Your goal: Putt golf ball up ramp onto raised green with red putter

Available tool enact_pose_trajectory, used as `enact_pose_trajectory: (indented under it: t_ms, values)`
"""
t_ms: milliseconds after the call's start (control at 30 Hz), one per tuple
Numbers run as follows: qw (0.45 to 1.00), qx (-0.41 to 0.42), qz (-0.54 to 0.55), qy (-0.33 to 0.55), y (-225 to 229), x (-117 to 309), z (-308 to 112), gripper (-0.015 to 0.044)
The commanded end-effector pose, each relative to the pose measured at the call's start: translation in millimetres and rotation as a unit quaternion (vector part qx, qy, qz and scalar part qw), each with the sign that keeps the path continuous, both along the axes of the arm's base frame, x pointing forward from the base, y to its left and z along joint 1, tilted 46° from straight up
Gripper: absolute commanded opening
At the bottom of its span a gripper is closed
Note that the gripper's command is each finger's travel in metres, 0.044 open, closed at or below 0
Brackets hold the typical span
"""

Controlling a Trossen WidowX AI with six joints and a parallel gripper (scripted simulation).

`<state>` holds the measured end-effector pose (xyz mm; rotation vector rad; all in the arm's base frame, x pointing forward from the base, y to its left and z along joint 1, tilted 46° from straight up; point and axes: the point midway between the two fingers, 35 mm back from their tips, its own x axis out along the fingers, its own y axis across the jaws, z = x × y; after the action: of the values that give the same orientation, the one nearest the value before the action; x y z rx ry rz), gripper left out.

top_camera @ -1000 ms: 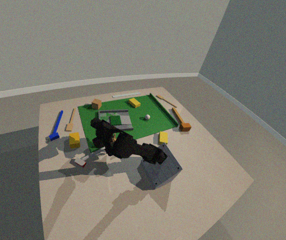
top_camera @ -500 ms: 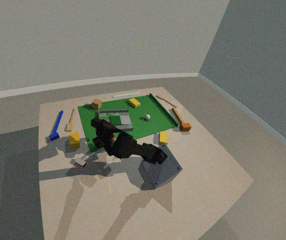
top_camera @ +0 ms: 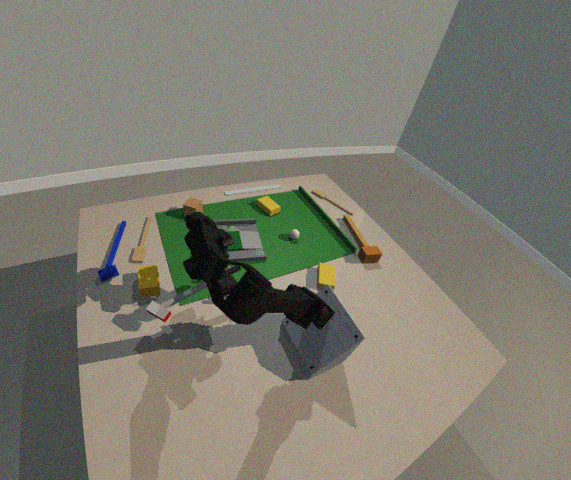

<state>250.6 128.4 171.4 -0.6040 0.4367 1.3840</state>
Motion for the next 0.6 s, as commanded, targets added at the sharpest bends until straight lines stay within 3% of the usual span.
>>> enact_pose_trajectory:
  t_ms: [0,267,567]
  values:
    - [1.000,0.008,0.000,-0.008,-16,-7,24,0.0000]
    - [1.000,-0.004,-0.009,-0.004,-18,-2,15,0.0000]
    - [0.992,-0.095,-0.083,-0.009,-67,41,-14,0.0000]
